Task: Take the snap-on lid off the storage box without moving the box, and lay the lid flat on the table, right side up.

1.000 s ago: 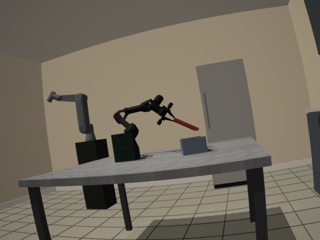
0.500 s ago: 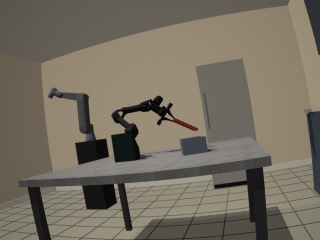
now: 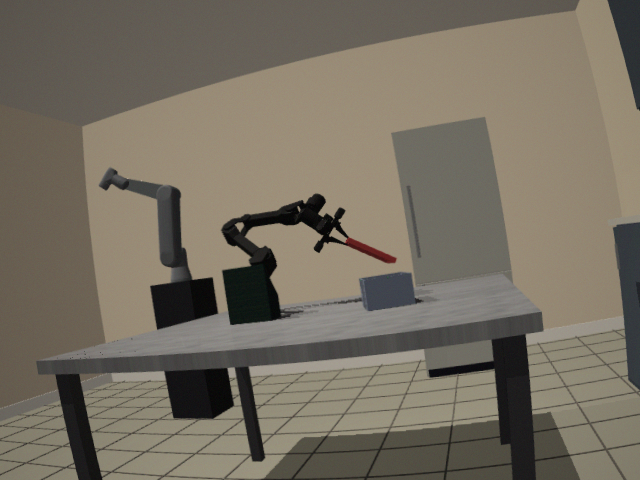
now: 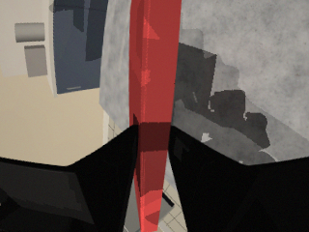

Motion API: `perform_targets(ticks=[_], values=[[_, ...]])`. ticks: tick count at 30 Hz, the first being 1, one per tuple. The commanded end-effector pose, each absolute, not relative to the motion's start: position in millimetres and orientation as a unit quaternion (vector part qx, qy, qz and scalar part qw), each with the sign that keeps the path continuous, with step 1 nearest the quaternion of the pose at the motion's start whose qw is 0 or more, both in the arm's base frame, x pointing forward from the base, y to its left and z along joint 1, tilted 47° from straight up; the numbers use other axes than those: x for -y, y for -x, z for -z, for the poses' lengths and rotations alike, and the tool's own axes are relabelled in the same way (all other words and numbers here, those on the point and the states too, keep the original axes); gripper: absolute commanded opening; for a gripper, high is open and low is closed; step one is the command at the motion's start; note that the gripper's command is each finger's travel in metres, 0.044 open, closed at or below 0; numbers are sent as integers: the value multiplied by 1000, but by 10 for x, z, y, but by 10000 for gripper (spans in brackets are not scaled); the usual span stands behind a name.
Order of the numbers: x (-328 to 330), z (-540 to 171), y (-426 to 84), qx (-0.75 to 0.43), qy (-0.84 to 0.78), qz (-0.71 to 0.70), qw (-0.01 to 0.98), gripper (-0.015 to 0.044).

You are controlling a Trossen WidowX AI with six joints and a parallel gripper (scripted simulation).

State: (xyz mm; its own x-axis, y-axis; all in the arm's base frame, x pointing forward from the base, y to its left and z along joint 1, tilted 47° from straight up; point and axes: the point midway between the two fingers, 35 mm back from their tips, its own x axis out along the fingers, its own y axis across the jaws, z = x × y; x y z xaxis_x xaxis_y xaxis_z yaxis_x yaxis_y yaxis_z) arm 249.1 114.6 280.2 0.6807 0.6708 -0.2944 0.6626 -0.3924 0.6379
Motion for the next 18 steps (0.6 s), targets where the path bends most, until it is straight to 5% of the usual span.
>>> perform_targets(ticks=[1,18], values=[[-1165,-2757,-2498,-394,-837,-4,380,0],[-1263,-2668,-2488,-394,-837,-5,380,0]])
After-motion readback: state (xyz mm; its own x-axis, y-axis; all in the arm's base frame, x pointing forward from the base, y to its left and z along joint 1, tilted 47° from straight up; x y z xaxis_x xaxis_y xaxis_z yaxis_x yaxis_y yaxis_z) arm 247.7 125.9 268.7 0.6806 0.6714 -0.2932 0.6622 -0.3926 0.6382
